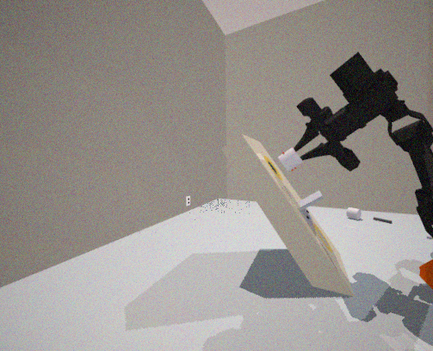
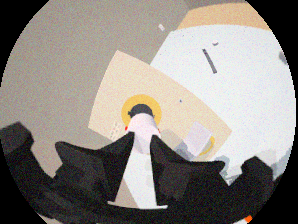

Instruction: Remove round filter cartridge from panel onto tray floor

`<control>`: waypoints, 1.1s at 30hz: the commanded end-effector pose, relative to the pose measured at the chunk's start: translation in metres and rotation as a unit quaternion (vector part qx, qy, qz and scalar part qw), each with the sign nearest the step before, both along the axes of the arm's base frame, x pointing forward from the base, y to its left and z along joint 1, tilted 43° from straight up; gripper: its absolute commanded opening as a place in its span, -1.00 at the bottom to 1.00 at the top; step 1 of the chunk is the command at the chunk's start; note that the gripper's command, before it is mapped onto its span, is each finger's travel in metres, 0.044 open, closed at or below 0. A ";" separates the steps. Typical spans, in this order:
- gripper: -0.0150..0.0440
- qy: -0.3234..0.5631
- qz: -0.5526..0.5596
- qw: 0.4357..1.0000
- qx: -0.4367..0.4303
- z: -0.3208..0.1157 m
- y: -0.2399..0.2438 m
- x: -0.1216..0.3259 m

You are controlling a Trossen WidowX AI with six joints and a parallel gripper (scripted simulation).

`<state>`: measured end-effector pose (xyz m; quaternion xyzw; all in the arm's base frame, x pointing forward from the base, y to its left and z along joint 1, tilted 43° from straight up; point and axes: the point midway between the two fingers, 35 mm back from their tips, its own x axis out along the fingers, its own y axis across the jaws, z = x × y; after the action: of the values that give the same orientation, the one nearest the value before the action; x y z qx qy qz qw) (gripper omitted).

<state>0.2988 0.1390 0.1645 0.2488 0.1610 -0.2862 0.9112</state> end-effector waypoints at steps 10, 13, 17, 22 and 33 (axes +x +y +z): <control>-0.49 -0.010 -0.002 1.000 0.007 -0.007 -0.009 -0.010; -0.49 -0.010 -0.002 1.000 0.007 -0.013 -0.015 -0.014; -0.49 -0.010 -0.002 1.000 0.007 -0.022 -0.022 -0.021; -0.49 -0.009 -0.002 1.000 0.007 -0.032 -0.031 -0.029; -0.14 -0.004 0.000 1.000 0.004 -0.042 -0.039 -0.036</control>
<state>0.2618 0.0992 0.1213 0.2523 0.1592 -0.2854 0.9108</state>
